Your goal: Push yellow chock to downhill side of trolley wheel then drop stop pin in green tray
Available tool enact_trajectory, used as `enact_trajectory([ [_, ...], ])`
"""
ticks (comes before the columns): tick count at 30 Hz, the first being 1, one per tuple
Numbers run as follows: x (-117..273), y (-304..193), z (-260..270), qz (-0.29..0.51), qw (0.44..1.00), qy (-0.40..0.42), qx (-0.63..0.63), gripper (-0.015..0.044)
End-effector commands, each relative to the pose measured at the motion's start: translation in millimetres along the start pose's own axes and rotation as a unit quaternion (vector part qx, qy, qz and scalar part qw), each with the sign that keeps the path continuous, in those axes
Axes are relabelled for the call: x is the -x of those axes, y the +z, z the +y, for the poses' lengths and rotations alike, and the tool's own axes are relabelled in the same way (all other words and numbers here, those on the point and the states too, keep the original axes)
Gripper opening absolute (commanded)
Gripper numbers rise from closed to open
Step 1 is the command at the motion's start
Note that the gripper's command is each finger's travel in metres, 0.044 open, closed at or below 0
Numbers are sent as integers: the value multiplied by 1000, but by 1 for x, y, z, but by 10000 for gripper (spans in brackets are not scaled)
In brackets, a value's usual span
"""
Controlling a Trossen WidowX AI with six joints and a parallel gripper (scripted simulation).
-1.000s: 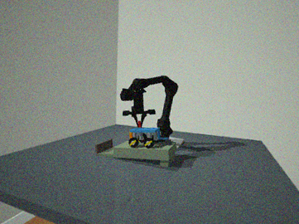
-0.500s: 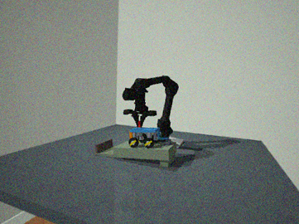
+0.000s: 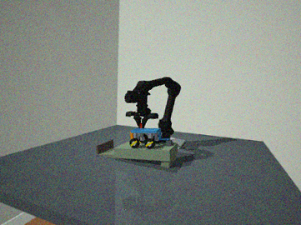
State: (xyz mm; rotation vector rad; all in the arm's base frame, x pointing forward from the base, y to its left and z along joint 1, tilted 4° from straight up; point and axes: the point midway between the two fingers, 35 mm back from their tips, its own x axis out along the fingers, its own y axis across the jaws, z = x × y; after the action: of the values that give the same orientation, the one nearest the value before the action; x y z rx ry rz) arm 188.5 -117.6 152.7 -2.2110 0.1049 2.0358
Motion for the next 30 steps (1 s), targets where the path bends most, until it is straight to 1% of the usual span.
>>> enact_trajectory([
  [1, -8, 8, 1, -3, 1000, 3, -12, 0],
  [6, -9, 9, 1, -4, 1000, 10, -12, 0],
  [12, -24, 8, 5, -5, 998, 69, -12, 0],
  [15, -34, 8, 9, -3, 996, 85, -12, 0],
  [27, -69, 9, 28, -3, 996, 91, -12, 0],
  [30, -72, 9, 30, -3, 996, 91, -12, 0],
])
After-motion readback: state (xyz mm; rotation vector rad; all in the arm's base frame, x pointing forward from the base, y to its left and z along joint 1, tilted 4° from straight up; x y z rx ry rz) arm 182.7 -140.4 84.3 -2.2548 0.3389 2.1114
